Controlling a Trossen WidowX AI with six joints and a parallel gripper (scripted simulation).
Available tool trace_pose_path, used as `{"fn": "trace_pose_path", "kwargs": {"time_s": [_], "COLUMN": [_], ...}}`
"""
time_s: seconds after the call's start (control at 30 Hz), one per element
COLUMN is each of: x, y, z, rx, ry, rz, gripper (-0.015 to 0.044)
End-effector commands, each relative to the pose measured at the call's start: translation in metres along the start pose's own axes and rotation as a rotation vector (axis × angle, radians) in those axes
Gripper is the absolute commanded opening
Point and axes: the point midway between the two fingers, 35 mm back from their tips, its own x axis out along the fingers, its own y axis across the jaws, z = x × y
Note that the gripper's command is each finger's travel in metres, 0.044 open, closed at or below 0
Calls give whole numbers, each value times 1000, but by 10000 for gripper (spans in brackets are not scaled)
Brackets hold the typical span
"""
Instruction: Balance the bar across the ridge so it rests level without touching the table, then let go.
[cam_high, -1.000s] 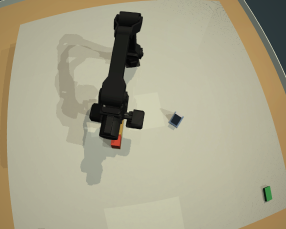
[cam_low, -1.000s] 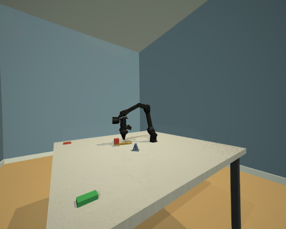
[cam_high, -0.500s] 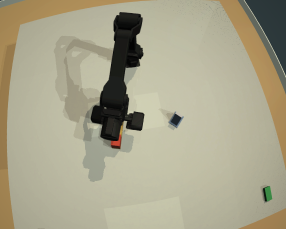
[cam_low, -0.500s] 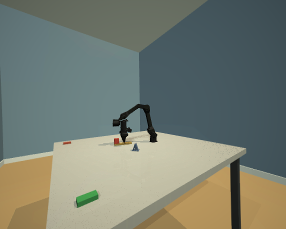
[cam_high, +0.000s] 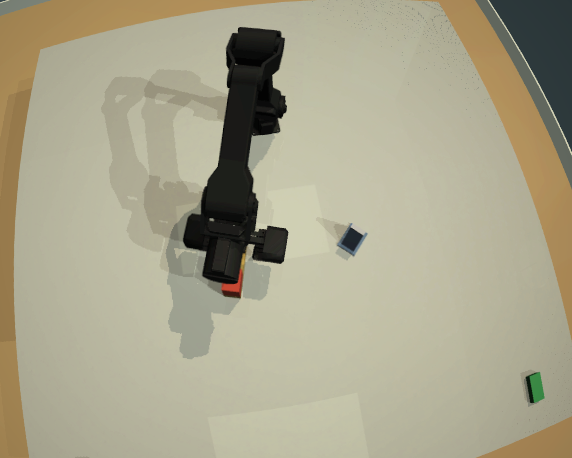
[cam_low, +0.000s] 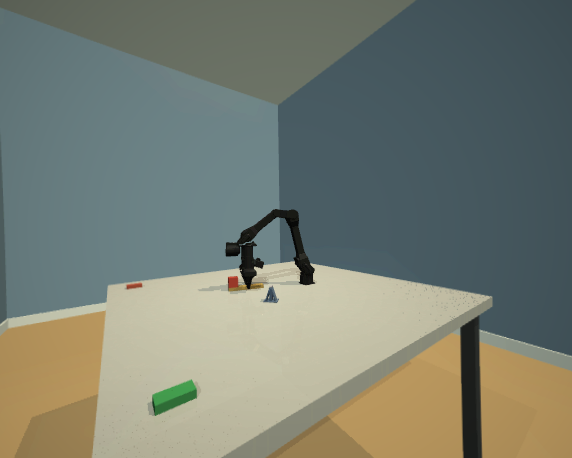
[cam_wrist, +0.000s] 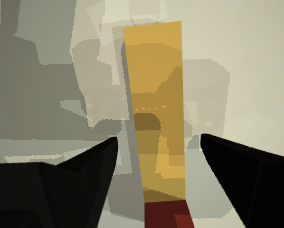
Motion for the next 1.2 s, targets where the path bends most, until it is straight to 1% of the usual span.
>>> {"fn": "trace_pose_path", "kwargs": {"time_s": [0.0,0.23,0.43,0.7,0.83,1.17], "x": [1,1,1,1,-5,-30], "y": [0,0,0,0,0,0], "z": [0,0,1,1,-1,-4], "rx": [-5,-5,0,0,0,-2], "ry": [0,0,-1,-1,-1,-1], "rz": [-4,-4,0,0,0,0], "gripper": [315,315,157,104,0,0]}}
